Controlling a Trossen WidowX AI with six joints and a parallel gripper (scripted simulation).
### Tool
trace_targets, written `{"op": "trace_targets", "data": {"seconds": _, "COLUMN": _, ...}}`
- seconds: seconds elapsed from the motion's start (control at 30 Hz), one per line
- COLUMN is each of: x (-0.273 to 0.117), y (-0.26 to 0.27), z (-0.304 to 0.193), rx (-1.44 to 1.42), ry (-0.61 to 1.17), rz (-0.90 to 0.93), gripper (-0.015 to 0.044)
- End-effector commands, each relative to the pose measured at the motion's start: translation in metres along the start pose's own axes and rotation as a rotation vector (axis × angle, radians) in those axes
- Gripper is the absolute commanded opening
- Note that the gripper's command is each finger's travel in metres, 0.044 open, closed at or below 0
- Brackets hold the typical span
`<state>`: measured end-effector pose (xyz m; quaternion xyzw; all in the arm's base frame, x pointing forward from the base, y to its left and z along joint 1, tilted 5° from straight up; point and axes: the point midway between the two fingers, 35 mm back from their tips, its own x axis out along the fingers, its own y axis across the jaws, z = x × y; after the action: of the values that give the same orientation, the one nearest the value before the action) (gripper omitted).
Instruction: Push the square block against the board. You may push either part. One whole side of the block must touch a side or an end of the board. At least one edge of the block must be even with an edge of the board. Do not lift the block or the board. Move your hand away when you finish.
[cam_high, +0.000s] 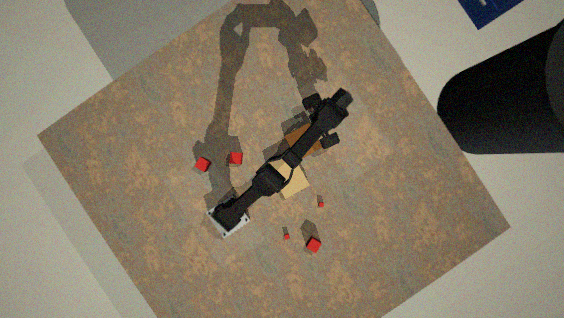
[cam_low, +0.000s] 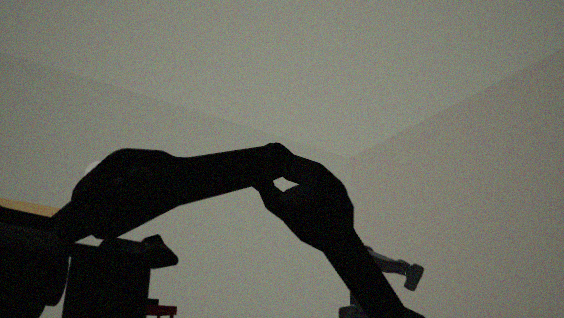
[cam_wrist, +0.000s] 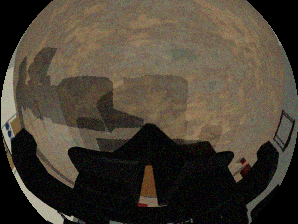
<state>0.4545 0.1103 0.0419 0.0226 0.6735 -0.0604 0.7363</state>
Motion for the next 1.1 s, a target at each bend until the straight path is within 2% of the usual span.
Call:
{"op": "trace_targets", "data": {"seconds": 0.0, "x": -0.001, "y": 0.001, "z": 0.008, "rx": -0.005, "ry": -0.003, "rz": 0.006, "gripper": 0.0}}
{"op": "trace_targets", "data": {"seconds": 0.53, "x": -0.002, "y": -0.001, "z": 0.026, "rx": 0.001, "ry": -0.004, "rz": 0.0, "gripper": 0.0}}
{"op": "trace_targets", "data": {"seconds": 0.7, "x": -0.054, "y": -0.001, "z": 0.027, "rx": 0.003, "ry": -0.02, "rz": 0.007, "gripper": 0.0}}
{"op": "trace_targets", "data": {"seconds": 1.07, "x": -0.054, "y": -0.016, "z": 0.015, "rx": -0.042, "ry": -0.013, "rz": 0.006, "gripper": 0.0}}
